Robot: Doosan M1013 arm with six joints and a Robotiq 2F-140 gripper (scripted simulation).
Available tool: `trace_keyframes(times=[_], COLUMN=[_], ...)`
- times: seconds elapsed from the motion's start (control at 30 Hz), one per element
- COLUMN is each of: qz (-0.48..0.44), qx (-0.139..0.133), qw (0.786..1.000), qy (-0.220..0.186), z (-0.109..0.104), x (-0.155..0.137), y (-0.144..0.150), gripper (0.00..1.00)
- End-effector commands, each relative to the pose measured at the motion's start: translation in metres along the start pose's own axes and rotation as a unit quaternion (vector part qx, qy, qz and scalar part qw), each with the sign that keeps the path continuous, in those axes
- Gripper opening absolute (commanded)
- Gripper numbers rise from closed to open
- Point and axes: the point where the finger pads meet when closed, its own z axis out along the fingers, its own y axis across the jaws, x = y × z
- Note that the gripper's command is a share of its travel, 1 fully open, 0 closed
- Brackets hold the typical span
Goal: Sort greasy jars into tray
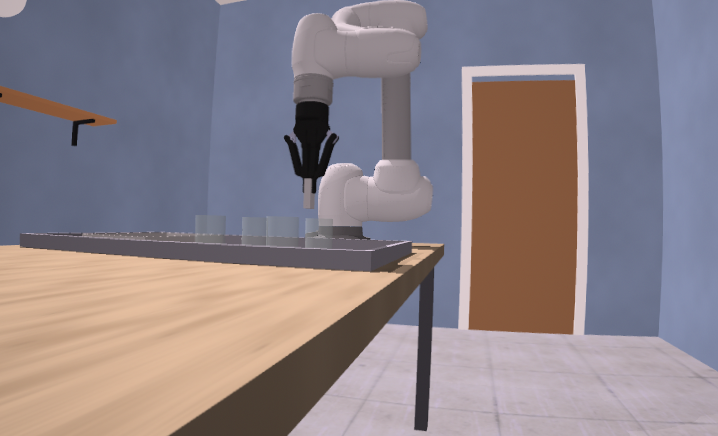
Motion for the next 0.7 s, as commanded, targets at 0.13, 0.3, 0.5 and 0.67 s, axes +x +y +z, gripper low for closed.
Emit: trace_keyframes(times=[0.13,0.3,0.5,0.67], qz=[0.004,0.004,0.004,0.004], qx=[-0.001,-0.001,-0.001,-0.001], qw=[1.000,1.000,1.000,1.000], qy=[0.003,0.003,0.003,0.003], z=[0.041,0.041,0.041,0.041], x=[0.003,0.003,0.003,0.004], y=[0.002,0.002,0.002,0.002], gripper=[0.00,0.00,0.00,0.00])
